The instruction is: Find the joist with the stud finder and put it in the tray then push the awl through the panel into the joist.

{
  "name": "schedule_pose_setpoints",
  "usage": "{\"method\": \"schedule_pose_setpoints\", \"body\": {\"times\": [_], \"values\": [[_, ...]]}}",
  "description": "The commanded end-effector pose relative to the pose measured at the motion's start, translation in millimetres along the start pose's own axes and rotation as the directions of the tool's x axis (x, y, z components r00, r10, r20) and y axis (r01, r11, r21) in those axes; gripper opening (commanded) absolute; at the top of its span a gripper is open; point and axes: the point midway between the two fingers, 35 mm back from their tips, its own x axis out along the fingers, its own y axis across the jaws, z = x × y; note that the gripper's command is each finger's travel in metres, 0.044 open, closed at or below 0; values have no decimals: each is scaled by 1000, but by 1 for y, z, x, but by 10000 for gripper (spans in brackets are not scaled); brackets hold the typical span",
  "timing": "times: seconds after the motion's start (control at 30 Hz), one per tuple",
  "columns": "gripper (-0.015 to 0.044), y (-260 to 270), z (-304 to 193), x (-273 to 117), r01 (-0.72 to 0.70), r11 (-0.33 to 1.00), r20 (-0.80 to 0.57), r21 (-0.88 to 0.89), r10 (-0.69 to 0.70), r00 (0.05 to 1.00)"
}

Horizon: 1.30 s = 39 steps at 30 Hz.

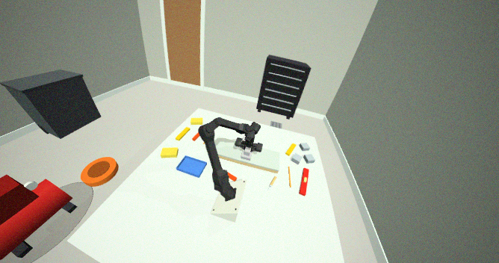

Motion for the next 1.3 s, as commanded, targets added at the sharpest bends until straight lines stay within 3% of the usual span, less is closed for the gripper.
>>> {"method": "schedule_pose_setpoints", "body": {"times": [0.0, 1.27], "values": [[0, 9, -1, 0, -4, 1000, 0, -2, 4, 1000], [0, 63, 0, 0, -7, 1000, 0, -1, 7, 1000]]}}
